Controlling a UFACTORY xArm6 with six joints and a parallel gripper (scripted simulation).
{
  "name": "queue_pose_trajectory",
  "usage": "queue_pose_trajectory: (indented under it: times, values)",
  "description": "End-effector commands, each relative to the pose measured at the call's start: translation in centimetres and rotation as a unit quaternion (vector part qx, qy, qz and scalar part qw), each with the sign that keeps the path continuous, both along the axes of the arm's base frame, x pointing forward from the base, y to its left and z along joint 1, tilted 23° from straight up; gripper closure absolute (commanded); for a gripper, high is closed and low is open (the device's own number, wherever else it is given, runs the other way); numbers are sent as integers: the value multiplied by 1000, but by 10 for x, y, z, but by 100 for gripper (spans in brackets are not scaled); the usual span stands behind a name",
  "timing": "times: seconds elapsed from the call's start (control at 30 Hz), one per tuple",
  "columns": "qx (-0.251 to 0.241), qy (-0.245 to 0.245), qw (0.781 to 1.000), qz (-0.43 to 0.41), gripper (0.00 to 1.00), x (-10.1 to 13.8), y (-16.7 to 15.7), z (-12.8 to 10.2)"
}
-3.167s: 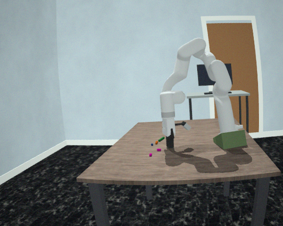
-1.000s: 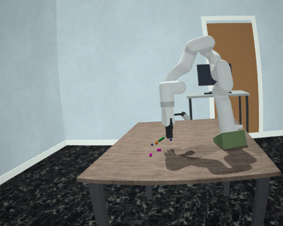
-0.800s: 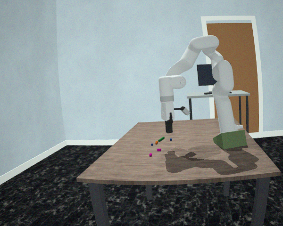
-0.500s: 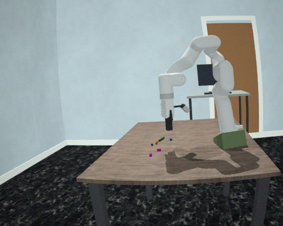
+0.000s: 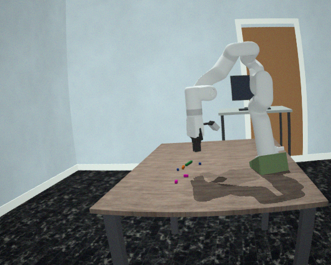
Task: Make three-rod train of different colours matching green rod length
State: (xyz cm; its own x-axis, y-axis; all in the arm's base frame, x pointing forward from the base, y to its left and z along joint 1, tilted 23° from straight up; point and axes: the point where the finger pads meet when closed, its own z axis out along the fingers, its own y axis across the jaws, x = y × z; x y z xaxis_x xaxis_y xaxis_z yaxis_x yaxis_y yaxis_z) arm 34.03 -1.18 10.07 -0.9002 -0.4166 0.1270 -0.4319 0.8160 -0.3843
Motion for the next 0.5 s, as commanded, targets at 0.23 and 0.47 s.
queue_pose_trajectory:
  times: [0.23,0.47]
  values:
    - [0,69,985,160,96,2,-46,21]
    - [-7,106,963,247,96,0,-73,32]
